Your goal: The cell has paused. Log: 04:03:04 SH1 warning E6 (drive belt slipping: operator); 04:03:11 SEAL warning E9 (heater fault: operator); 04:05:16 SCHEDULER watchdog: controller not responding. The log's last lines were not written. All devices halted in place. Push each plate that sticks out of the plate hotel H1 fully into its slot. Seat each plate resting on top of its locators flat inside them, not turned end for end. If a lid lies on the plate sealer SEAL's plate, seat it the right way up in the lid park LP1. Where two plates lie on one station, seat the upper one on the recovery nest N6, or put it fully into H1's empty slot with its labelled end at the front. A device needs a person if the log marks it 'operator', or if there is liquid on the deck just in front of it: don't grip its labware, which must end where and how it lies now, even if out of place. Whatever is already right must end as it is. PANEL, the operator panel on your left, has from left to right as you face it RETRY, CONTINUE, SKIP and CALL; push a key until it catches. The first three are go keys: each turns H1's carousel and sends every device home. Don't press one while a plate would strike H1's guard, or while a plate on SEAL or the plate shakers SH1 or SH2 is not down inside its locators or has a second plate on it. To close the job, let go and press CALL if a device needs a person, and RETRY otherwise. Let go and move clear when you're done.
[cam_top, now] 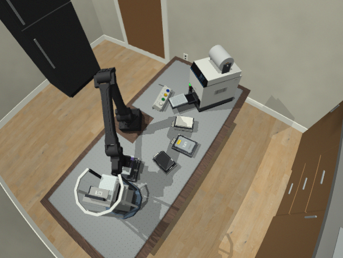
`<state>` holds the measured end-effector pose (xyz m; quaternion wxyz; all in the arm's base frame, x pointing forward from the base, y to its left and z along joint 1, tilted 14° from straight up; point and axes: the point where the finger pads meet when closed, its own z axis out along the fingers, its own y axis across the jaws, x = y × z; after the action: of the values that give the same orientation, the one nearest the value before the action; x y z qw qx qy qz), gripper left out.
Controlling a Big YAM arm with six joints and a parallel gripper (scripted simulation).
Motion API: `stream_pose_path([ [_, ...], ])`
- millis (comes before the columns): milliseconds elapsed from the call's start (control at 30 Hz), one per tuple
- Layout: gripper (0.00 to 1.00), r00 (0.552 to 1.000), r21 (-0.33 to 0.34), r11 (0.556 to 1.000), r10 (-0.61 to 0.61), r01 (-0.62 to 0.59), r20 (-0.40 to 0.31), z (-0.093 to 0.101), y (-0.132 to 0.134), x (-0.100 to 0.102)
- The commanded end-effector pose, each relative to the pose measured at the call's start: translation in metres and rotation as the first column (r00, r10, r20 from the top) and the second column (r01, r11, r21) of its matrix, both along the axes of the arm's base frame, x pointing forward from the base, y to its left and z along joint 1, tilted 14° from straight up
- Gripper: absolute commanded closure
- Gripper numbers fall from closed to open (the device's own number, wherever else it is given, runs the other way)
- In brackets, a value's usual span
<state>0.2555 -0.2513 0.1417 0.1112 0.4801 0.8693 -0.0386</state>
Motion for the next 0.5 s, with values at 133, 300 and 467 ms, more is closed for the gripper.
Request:
stream_pose_path([
  [133, 0.16, 1.000, -0.014, 1.000, 0.004, -0.004, 0.014, -0.001, -0.008, 0.005],
  [300, 0.16, 1.000, -0.018, 1.000, 0.003, -0.003, 0.018, -0.004, -0.009, 0.005],
  [467, 0.16, 1.000, -0.007, 1.000, 0.004, -0.004, 0.006, -0.015, -0.008, 0.004],
])
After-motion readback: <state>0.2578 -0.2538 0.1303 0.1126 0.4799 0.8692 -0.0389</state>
